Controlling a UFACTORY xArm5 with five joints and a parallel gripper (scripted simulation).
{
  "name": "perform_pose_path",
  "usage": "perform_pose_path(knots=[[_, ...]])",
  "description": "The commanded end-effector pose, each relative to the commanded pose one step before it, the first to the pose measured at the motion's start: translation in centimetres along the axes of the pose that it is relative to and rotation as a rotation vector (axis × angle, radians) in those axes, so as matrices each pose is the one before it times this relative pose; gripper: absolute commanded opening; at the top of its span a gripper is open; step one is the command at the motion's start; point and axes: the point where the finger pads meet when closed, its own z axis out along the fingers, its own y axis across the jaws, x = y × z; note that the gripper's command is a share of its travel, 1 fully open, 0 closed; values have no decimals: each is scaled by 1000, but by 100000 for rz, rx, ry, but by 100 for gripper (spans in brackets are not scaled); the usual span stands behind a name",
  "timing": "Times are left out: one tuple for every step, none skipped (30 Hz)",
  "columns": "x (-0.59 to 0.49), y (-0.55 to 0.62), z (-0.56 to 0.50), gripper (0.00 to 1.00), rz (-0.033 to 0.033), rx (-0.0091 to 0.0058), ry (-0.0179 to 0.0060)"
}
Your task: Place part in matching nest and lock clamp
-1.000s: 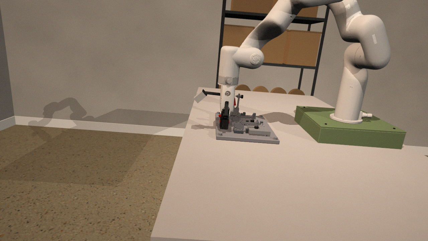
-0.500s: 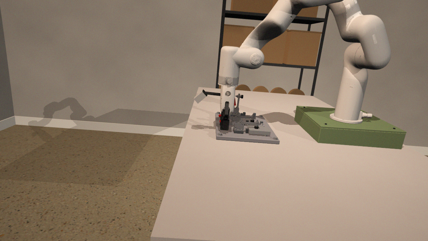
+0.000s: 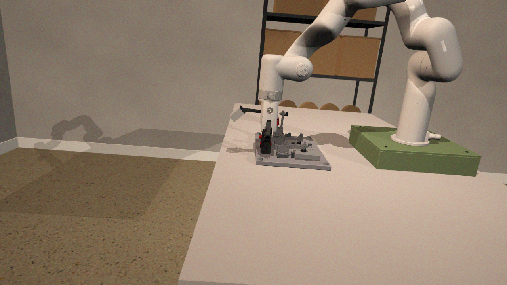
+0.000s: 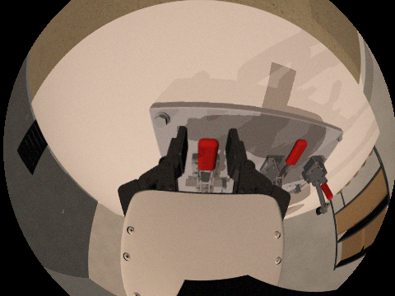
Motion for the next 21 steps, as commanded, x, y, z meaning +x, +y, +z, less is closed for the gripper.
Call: perform_pose_path(knots=[[155, -29, -162, 47, 8, 88, 410], [0, 0, 0, 47, 0, 0, 0], [0, 0, -3, 47, 0, 0, 0], [0, 0, -18, 47, 0, 0, 0], [0, 1, -45, 47, 0, 0, 0], [1, 1, -81, 47, 0, 0, 0], [1, 2, -123, 47, 0, 0, 0], [0, 3, -167, 47, 0, 0, 0], [1, 4, -214, 47, 0, 0, 0], [1, 5, -258, 47, 0, 0, 0], [1, 5, -301, 47, 0, 0, 0], [1, 6, -338, 47, 0, 0, 0], [2, 6, -371, 47, 0, 0, 0], [2, 7, -396, 47, 0, 0, 0], [0, 0, 0, 47, 0, 0, 0], [0, 0, 0, 47, 0, 0, 0], [2, 7, -413, 47, 0, 0, 0], [1, 7, -422, 47, 0, 0, 0], [1, 7, -421, 47, 0, 0, 0], [1, 7, -412, 47, 0, 0, 0], [2, 7, -388, 47, 0, 0, 0]])
